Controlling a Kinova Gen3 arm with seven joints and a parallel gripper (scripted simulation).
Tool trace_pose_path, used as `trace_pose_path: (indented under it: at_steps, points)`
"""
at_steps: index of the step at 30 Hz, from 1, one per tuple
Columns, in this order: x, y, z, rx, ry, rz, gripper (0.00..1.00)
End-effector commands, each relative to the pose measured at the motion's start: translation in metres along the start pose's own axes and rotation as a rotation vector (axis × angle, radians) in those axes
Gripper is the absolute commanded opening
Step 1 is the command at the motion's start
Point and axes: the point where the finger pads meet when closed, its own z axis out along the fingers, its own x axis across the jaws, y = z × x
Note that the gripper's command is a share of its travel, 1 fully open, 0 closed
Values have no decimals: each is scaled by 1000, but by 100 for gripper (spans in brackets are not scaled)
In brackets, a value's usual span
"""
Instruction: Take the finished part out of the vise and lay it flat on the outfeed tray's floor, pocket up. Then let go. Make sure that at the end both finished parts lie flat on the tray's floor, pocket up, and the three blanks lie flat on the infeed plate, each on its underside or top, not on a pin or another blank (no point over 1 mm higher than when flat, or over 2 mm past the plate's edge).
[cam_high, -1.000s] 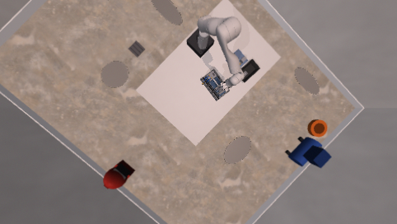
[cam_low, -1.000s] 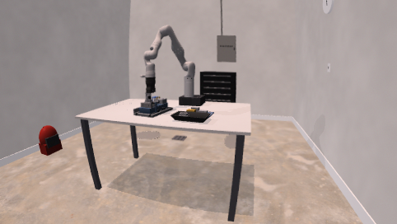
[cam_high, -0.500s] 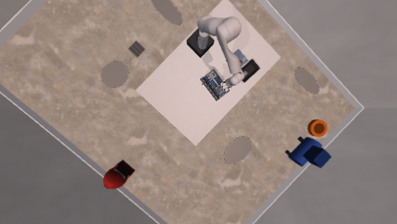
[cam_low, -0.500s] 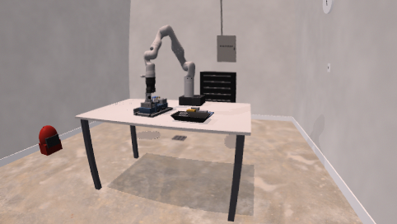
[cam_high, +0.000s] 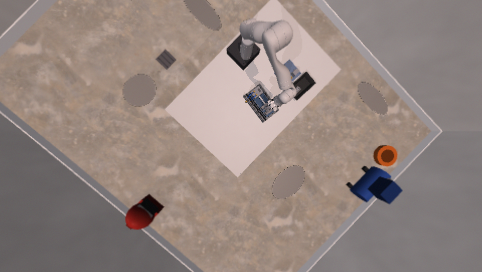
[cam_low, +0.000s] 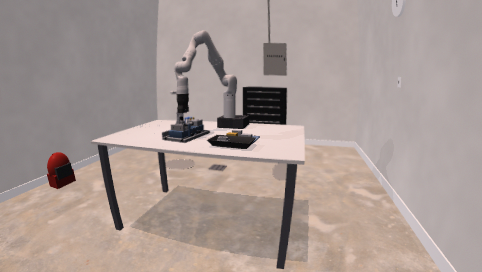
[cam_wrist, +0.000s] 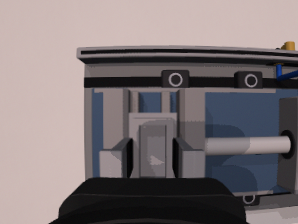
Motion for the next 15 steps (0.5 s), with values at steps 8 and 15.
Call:
trace_pose_path:
  at_steps: [8,15]
  points:
    - [-1,0,-7,1,-2,0,0]
    - [-1,0,-14,1,-2,0,0]
